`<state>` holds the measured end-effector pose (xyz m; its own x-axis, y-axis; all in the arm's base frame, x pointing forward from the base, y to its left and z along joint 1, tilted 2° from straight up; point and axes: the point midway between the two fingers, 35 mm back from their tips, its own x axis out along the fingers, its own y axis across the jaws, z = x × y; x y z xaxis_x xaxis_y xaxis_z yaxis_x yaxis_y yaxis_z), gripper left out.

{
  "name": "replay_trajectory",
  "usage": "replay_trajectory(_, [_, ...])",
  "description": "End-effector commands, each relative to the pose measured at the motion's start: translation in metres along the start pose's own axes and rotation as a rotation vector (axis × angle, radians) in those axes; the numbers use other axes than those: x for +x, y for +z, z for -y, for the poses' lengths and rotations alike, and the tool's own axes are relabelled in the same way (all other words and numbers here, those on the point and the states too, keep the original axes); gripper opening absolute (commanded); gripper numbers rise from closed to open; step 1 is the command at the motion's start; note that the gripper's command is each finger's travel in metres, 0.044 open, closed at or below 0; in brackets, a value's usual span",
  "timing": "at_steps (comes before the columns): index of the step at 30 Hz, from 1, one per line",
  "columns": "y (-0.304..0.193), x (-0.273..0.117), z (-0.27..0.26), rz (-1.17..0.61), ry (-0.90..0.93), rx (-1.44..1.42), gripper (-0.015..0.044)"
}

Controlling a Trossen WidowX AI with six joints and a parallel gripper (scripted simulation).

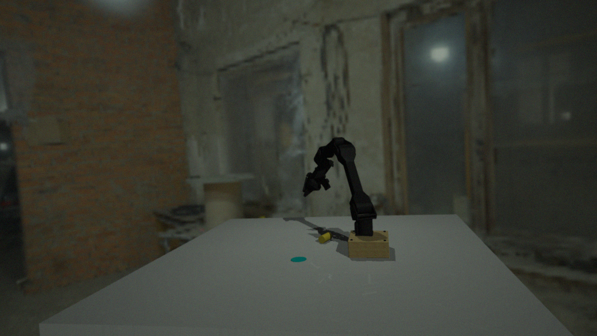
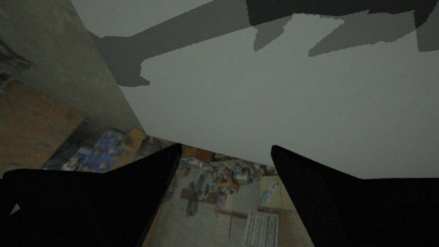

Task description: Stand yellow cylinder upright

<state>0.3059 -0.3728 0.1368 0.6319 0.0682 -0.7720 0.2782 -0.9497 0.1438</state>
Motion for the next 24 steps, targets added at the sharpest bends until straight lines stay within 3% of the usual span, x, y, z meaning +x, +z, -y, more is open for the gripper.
replay_trajectory(1, [0.000,0.000,0.001,0.002,-0.002,-0.015,0.0374])
replay_trajectory(4, [-0.007,0.003,0.017,0.032,-0.029,-0.226,0.0309])
replay_trajectory(15, [-0.024,0.009,0.098,0.097,-0.228,-1.242,0.0309])
replay_trajectory(24, [-0.022,0.006,0.165,0.025,-0.465,-2.074,0.0309])
